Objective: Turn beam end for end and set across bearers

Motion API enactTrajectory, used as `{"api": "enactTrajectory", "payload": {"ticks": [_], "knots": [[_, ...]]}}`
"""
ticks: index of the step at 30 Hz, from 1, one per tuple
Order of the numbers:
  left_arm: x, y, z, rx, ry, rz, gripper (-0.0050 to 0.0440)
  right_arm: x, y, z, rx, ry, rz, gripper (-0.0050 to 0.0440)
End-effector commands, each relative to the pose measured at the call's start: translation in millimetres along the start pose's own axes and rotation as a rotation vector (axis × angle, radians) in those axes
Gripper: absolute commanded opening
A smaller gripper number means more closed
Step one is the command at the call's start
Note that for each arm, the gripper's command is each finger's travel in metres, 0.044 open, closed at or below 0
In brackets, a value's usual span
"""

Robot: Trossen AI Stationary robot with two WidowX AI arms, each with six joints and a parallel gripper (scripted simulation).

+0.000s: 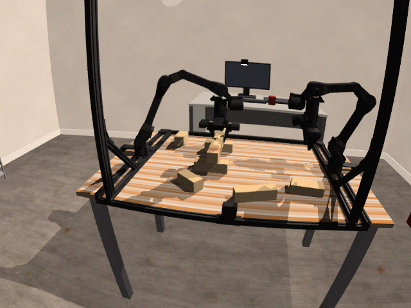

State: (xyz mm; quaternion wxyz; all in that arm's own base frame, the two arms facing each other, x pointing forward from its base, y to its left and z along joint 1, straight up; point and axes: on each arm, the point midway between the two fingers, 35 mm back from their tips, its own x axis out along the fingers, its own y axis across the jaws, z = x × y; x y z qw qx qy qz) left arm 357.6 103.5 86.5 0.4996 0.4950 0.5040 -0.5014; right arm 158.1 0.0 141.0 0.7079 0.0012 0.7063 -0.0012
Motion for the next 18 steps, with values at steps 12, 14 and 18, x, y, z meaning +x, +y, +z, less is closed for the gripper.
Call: {"api": "enactTrajectory", "payload": {"ticks": [12, 14, 18], "knots": [[12.5, -5.9, -5.6, 0.003, 0.002, 0.011, 0.0000, 0.1, 0.0, -0.6, 0.002, 0.002, 0.000, 0.0440], [13.9, -6.4, -6.1, 0.003, 0.002, 0.011, 0.0024, 0.1, 0.0, -0.6, 0.002, 0.002, 0.000, 0.0440], [13.9, -6.4, -6.1, 0.003, 0.002, 0.011, 0.0120, 0.1, 0.0, -0.6, 0.002, 0.002, 0.000, 0.0440]]}}
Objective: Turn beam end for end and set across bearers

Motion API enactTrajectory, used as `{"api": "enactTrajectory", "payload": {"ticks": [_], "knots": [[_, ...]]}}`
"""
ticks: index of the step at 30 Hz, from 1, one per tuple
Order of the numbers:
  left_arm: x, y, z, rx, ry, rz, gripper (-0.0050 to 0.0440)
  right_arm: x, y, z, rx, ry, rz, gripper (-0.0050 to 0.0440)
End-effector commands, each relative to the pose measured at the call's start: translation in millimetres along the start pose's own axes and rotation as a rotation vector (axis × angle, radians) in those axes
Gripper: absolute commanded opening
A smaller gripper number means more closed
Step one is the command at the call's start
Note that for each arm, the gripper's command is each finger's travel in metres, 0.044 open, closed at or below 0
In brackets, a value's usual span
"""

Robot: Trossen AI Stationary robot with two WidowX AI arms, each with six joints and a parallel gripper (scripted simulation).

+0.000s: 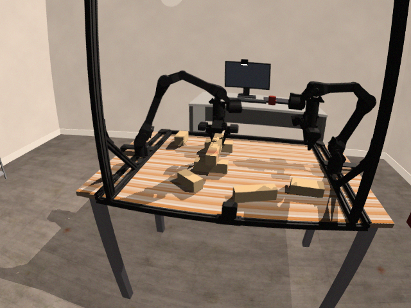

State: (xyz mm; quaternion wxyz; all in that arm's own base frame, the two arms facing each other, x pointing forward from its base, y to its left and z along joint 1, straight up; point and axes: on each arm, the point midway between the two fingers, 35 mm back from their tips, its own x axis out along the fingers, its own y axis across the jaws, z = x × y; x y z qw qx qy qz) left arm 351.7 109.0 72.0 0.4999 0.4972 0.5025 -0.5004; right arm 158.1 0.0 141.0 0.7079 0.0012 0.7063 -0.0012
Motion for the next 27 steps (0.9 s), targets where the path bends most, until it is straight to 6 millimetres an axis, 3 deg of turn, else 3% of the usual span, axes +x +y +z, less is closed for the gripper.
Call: {"api": "enactTrajectory", "payload": {"ticks": [1, 3, 15, 27], "knots": [[-0.6, -0.7, -0.6, 0.001, 0.001, 0.006, 0.0144, 0.1, 0.0, -0.6, 0.002, 0.002, 0.000, 0.0440], [-0.6, -0.7, -0.6, 0.001, 0.001, 0.006, 0.0144, 0.1, 0.0, -0.6, 0.002, 0.002, 0.000, 0.0440], [7.0, -3.4, -3.0, 0.001, 0.001, 0.006, 0.0432, 0.1, 0.0, -0.6, 0.002, 0.002, 0.000, 0.0440], [-0.7, -3.3, -3.1, 0.001, 0.001, 0.006, 0.0440, 0.1, 0.0, -0.6, 0.002, 0.002, 0.000, 0.0440]]}}
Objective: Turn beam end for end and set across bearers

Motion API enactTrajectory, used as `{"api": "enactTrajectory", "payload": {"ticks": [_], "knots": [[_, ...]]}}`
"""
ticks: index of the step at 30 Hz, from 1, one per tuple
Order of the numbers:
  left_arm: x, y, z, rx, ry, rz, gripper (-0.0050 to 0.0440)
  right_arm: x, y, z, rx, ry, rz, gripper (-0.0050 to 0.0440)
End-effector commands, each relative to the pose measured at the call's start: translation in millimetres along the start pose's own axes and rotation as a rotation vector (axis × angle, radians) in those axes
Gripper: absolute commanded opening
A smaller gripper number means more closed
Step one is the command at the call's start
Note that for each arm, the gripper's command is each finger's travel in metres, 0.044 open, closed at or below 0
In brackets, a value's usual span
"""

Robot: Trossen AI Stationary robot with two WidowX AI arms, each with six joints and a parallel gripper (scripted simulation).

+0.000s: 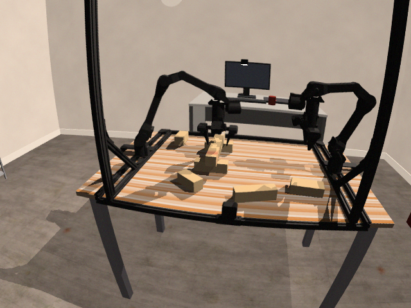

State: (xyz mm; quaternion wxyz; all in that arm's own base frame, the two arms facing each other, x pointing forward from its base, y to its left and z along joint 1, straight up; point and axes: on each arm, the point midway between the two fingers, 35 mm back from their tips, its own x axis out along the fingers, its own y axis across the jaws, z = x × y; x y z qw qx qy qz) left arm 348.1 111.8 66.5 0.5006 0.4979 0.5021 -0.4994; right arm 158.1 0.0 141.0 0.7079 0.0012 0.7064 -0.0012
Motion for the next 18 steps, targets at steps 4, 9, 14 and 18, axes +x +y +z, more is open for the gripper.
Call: {"api": "enactTrajectory", "payload": {"ticks": [4, 9, 14, 18], "knots": [[-19.2, 0.0, -0.2, 0.002, 0.000, 0.003, 0.0440, 0.1, 0.0, -0.6, 0.002, 0.002, 0.000, 0.0440], [-29.4, -1.7, 0.1, 0.002, 0.000, 0.003, 0.0440, 0.1, 0.0, -0.6, 0.002, 0.002, 0.000, 0.0440], [-39.3, -1.3, -0.2, 0.002, 0.000, 0.003, 0.0440, 0.1, 0.0, -0.6, 0.002, 0.002, 0.000, 0.0440], [-44.6, -1.0, -0.4, 0.002, 0.000, 0.003, 0.0440, 0.1, 0.0, -0.6, 0.002, 0.002, 0.000, 0.0440]]}}
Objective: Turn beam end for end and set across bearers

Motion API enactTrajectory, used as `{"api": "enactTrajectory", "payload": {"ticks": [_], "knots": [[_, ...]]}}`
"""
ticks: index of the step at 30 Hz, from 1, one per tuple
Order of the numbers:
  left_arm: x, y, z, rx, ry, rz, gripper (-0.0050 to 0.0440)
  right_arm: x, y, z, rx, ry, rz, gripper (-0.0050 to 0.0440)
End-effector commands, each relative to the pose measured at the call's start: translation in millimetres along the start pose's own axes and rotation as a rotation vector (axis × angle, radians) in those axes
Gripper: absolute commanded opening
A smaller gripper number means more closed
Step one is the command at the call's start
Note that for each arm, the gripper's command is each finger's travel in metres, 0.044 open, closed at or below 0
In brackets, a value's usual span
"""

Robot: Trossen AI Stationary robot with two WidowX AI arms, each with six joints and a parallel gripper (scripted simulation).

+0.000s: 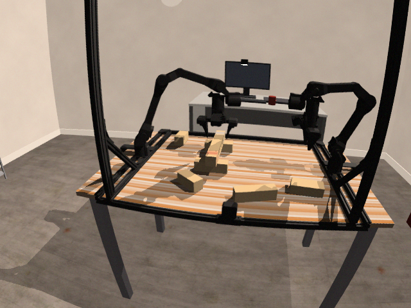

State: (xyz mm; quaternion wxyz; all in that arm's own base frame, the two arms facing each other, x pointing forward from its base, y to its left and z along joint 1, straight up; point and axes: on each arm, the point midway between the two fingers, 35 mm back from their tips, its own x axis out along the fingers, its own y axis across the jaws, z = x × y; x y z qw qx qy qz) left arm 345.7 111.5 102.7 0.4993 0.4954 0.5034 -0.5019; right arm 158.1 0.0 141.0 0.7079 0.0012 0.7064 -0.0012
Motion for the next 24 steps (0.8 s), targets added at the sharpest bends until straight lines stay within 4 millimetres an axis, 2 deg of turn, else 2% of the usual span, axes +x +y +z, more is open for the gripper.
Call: {"api": "enactTrajectory", "payload": {"ticks": [1, 7, 24], "knots": [[-8.5, 1.5, -0.6, 0.002, 0.002, 0.011, 0.0440, 0.1, 0.0, -0.6, 0.002, 0.002, 0.000, 0.0440], [-19.2, -7.4, -0.6, 0.002, 0.002, 0.011, 0.0440, 0.1, 0.0, -0.6, 0.002, 0.002, 0.000, 0.0440], [-19.8, -7.9, -0.6, 0.002, 0.002, 0.011, 0.0440, 0.1, 0.0, -0.6, 0.002, 0.002, 0.000, 0.0440]]}}
